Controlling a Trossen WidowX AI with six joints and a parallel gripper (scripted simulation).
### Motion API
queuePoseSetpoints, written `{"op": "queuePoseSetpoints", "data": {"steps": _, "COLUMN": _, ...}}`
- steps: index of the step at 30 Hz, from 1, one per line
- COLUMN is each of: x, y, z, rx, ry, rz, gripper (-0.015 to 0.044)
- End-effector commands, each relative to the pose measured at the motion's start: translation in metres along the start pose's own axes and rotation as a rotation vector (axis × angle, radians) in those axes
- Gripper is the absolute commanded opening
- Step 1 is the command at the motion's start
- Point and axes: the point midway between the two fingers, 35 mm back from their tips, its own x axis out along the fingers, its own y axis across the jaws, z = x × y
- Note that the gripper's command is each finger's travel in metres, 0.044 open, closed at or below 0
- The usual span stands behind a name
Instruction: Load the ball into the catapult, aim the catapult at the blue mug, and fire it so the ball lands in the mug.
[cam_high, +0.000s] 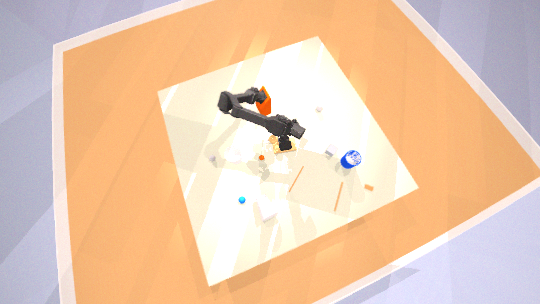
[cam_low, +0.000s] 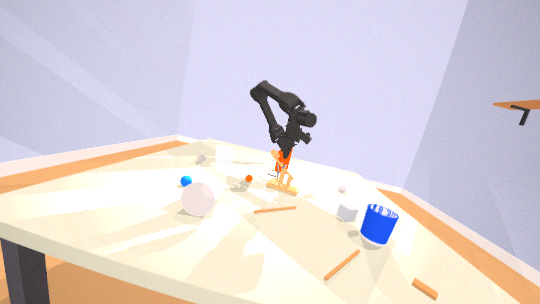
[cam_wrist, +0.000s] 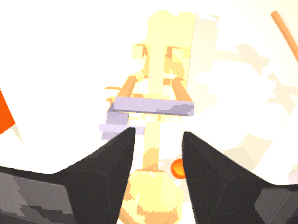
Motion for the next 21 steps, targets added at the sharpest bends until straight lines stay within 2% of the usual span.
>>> {"op": "queuePoseSetpoints", "data": {"steps": 1, "x": 0.0, "y": 0.0, "z": -0.0004, "rx": -0.006, "ry": 0.004, "rz": -0.002, "gripper": 0.002}}
{"op": "queuePoseSetpoints", "data": {"steps": 2, "x": 0.0, "y": 0.0, "z": -0.0004, "rx": -0.006, "ry": 0.004, "rz": -0.002, "gripper": 0.0}}
{"op": "queuePoseSetpoints", "data": {"steps": 21, "x": 0.0091, "y": -0.0013, "z": -0.0053, "rx": -0.007, "ry": 0.0, "rz": -0.002, "gripper": 0.0}}
